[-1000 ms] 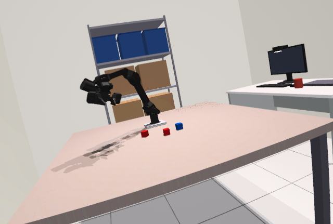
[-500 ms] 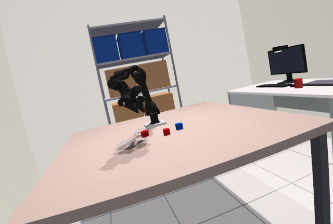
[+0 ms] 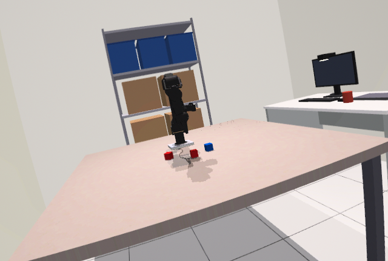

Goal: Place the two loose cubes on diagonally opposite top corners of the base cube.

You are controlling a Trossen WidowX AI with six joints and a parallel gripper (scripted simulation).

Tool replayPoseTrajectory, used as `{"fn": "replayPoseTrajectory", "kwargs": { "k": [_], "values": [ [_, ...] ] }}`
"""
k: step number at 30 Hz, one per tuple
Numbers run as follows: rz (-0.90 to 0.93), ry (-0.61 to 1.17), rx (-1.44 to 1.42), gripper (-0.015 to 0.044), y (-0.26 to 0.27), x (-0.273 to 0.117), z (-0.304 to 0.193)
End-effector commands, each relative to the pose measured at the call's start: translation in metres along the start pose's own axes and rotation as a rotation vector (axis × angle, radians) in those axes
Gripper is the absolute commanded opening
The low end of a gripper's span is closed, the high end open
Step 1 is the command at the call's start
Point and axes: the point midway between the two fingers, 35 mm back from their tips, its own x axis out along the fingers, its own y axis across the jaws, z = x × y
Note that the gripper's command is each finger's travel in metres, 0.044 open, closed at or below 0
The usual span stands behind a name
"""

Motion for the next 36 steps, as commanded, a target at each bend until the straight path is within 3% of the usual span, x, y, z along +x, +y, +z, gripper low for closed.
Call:
{"fn": "replayPoseTrajectory", "kwargs": {
  "k": [1, 8, 17, 36],
  "values": [
    [0.055, 0.104, -0.120, 0.0265, 0.017, 0.003, 0.015],
    [0.065, 0.124, -0.143, 0.0265, 0.021, 0.005, 0.018],
    [0.065, 0.124, -0.143, 0.0265, 0.024, 0.064, 0.010],
    [0.065, 0.124, -0.143, 0.0265, 0.025, 0.094, 0.006]
  ]
}}
